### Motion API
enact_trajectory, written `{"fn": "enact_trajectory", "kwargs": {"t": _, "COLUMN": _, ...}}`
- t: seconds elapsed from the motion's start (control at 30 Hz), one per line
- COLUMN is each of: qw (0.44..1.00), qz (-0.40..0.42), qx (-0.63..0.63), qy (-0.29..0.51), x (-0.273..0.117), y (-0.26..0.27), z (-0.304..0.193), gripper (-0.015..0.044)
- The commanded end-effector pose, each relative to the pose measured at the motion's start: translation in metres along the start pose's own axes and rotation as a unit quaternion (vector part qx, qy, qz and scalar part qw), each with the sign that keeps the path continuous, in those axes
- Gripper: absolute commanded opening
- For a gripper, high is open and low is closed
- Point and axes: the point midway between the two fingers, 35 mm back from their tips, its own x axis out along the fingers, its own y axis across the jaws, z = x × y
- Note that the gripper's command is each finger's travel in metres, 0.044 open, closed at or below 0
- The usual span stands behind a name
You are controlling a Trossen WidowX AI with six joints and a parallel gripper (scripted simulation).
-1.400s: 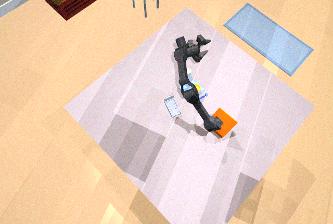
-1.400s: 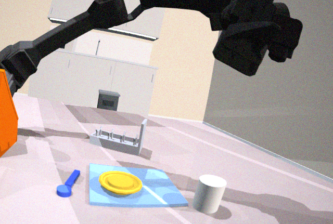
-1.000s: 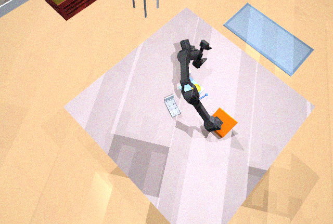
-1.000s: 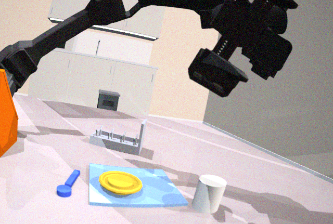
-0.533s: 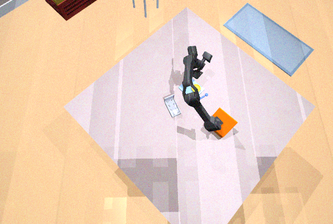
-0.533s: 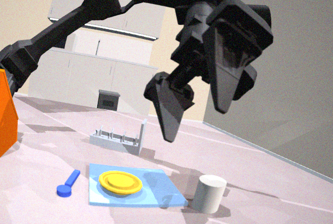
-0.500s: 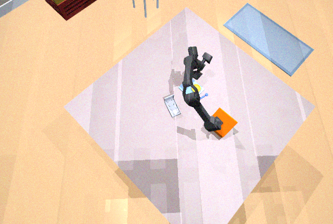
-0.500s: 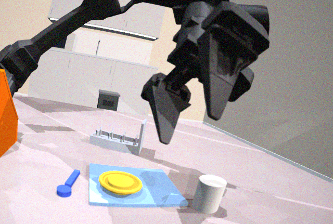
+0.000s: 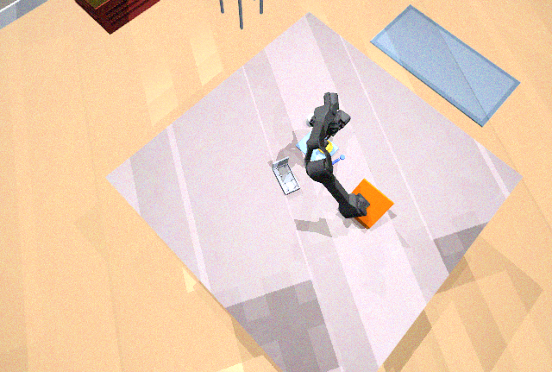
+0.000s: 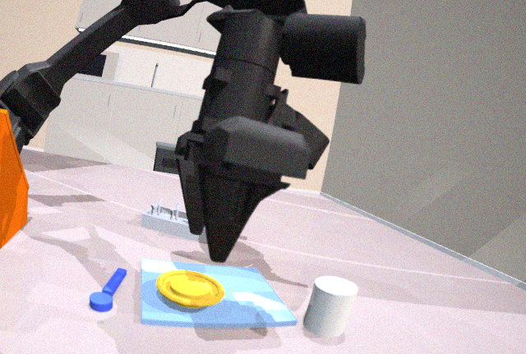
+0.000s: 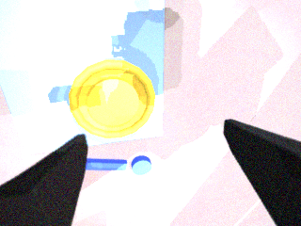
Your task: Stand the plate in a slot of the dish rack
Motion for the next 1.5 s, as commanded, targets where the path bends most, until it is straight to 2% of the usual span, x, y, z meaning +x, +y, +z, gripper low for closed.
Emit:
{"fn": "enact_trajectory", "kwargs": {"t": 0.0, "qw": 0.998, "qz": 0.047, "qx": 0.001, "qy": -0.029, "x": 0.005, "y": 0.018, "z": -0.005, "gripper": 0.0400}}
{"fn": "enact_trajectory", "kwargs": {"t": 1.47, "qw": 0.998, "qz": 0.057, "qx": 0.002, "qy": -0.035, "x": 0.065, "y": 0.027, "z": -0.001, "gripper": 0.0400}}
